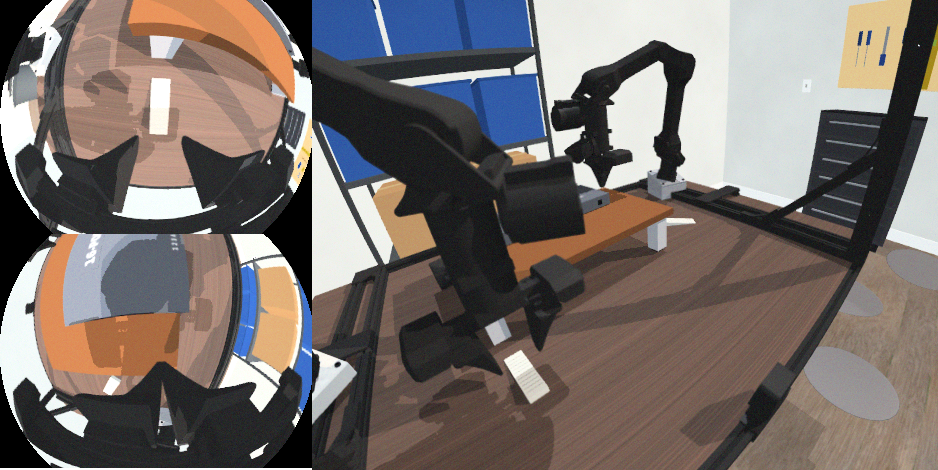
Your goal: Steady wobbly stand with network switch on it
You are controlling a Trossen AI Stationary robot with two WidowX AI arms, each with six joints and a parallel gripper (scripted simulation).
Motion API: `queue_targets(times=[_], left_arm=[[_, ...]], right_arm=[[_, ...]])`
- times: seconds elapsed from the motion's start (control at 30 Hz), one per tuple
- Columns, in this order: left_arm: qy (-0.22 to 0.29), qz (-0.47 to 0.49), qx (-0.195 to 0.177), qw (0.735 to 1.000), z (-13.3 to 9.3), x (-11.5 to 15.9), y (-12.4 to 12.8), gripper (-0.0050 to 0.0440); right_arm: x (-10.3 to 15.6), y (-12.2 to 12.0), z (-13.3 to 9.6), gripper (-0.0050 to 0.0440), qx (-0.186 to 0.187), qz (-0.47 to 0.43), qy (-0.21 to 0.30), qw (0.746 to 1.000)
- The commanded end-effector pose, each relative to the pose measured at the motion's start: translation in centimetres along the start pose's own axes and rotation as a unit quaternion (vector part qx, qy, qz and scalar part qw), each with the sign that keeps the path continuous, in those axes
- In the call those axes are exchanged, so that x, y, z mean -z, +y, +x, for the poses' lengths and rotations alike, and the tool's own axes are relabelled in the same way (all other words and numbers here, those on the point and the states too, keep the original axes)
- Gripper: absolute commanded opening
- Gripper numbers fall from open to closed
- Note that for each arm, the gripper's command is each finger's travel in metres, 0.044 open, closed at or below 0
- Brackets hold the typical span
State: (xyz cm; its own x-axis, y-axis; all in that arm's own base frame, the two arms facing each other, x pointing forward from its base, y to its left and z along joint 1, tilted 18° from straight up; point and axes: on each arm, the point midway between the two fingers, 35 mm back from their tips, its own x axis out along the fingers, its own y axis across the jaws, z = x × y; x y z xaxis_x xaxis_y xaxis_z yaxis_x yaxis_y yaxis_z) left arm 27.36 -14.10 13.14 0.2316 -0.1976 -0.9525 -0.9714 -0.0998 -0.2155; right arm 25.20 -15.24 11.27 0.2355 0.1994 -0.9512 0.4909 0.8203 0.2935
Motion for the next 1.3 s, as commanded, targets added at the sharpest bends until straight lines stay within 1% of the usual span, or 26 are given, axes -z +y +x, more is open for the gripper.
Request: queue_targets(times=[0.0,0.03,0.07,1.27], left_arm=[[0.000,0.000,0.000,1.000,0.0,0.0,0.0,0.0242],[0.000,0.000,0.000,1.000,0.0,0.0,0.0,0.0242],[0.000,0.000,0.000,1.000,0.0,0.0,0.0,0.0242],[0.000,0.000,0.000,1.000,0.0,0.0,0.0,0.0242]], right_arm=[[0.0,0.0,0.1,0.0000,0.000,0.002,0.002,1.000],[0.0,0.0,0.1,0.0000,0.000,0.002,0.002,1.000],[0.1,0.0,1.7,0.0000,0.000,0.002,0.002,1.000],[0.1,0.0,2.0,0.0000,0.000,0.002,0.002,1.000]])
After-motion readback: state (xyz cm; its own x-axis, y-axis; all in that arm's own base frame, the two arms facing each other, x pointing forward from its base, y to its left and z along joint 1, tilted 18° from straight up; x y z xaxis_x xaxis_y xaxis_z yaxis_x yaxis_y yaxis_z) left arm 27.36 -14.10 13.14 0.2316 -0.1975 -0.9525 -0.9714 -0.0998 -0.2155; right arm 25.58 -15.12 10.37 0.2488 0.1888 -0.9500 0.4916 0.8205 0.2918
